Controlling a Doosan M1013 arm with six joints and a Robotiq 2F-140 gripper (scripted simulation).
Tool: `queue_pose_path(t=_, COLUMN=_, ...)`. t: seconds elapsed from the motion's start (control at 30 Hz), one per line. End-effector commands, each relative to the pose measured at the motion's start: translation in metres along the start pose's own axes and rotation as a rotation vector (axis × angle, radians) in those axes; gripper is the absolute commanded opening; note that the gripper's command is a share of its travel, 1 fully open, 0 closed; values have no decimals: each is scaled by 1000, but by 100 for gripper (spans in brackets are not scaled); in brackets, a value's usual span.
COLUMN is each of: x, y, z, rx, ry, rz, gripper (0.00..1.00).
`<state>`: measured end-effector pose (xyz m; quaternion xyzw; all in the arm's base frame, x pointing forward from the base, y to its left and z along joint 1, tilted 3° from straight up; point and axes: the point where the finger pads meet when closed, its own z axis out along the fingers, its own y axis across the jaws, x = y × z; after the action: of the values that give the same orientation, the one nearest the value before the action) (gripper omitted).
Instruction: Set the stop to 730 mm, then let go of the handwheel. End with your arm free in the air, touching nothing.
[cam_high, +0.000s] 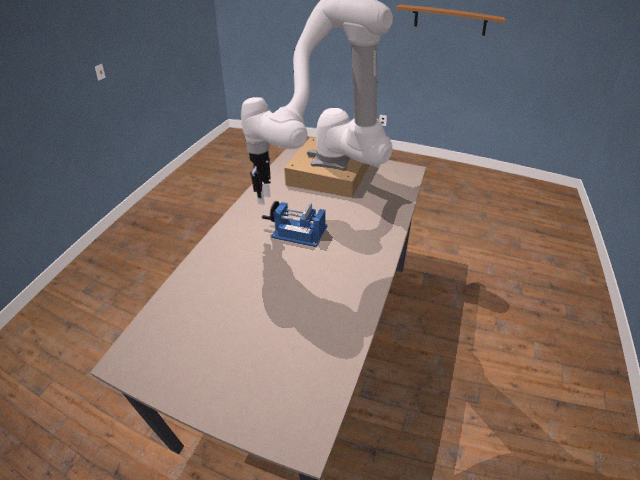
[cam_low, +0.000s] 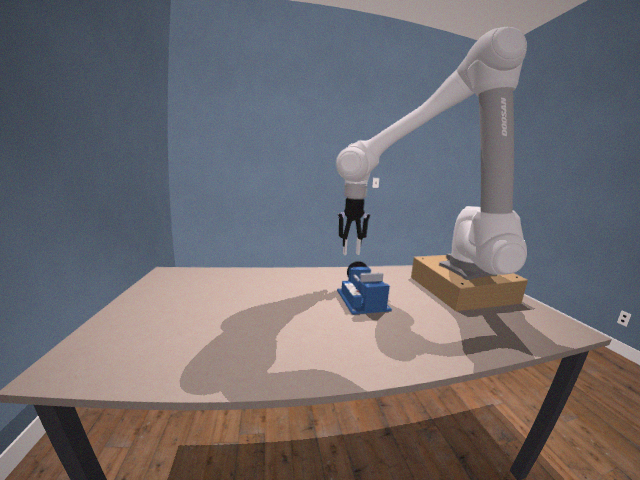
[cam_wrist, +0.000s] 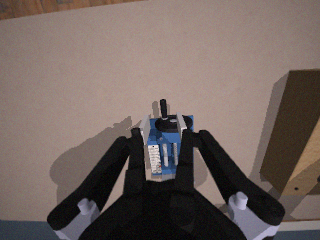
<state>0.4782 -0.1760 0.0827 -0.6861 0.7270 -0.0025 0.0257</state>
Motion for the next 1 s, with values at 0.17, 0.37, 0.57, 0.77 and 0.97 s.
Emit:
queue_pose_path(t=0.17, x=0, y=0, z=36, rx=2, ry=1, rz=0, gripper=33)
queue_pose_path(t=0.37, x=0, y=0, z=36, rx=2, ry=1, rz=0, gripper=33)
queue_pose_path(t=0.57, x=0, y=0, z=40, rx=2, ry=1, rz=0, gripper=33)
queue_pose_path(t=0.77, x=0, y=0, z=55, rx=2, ry=1, rz=0, gripper=33)
queue_pose_path(t=0.97, x=0, y=0, z=69, rx=2, ry=1, rz=0, gripper=33)
